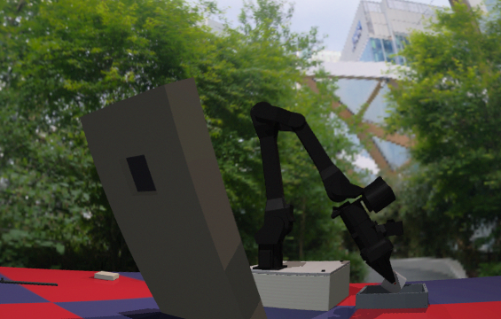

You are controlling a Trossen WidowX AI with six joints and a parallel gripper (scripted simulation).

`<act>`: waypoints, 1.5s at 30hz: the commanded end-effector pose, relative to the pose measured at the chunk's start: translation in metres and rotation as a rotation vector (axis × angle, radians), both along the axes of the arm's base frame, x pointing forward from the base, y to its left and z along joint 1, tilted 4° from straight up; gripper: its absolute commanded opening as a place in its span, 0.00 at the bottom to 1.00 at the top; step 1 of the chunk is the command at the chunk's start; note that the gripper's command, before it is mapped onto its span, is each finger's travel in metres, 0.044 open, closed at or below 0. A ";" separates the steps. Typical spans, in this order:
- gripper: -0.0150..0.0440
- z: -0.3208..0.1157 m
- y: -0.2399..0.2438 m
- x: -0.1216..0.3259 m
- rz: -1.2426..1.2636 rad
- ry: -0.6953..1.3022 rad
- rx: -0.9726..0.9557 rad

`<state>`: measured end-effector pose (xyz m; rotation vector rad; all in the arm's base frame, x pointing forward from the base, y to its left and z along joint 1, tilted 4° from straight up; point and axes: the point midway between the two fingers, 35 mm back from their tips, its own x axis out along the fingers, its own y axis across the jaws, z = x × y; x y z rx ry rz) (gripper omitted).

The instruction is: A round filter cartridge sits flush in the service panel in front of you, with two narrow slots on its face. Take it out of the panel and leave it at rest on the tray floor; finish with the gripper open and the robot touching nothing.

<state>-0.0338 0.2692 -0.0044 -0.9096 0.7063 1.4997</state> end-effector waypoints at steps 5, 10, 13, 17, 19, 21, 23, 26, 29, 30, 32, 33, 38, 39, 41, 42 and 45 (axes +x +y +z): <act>0.79 0.001 0.001 0.000 0.000 0.001 0.003; 1.00 0.001 0.001 0.000 0.000 0.001 0.003; 1.00 0.003 0.001 0.000 0.000 0.001 0.003; 1.00 0.049 0.003 -0.004 0.000 0.001 0.002; 1.00 0.068 0.000 -0.005 0.000 0.001 0.001; 1.00 0.071 -0.001 -0.005 0.000 0.001 0.001; 1.00 0.059 0.004 -0.005 0.005 0.002 0.007; 1.00 0.059 0.004 -0.005 0.005 0.002 0.007; 1.00 0.059 0.004 -0.005 0.005 0.002 0.007; 1.00 0.059 0.004 -0.005 0.005 0.002 0.007; 1.00 0.059 0.004 -0.005 0.005 0.002 0.007; 1.00 0.059 0.004 -0.005 0.005 0.002 0.007; 1.00 0.059 0.004 -0.005 0.005 0.002 0.007; 1.00 0.059 0.004 -0.005 0.005 0.002 0.007; 1.00 0.059 0.004 -0.005 0.005 0.002 0.007; 1.00 0.059 0.004 -0.005 0.005 0.002 0.007; 1.00 0.059 0.004 -0.005 0.005 0.002 0.007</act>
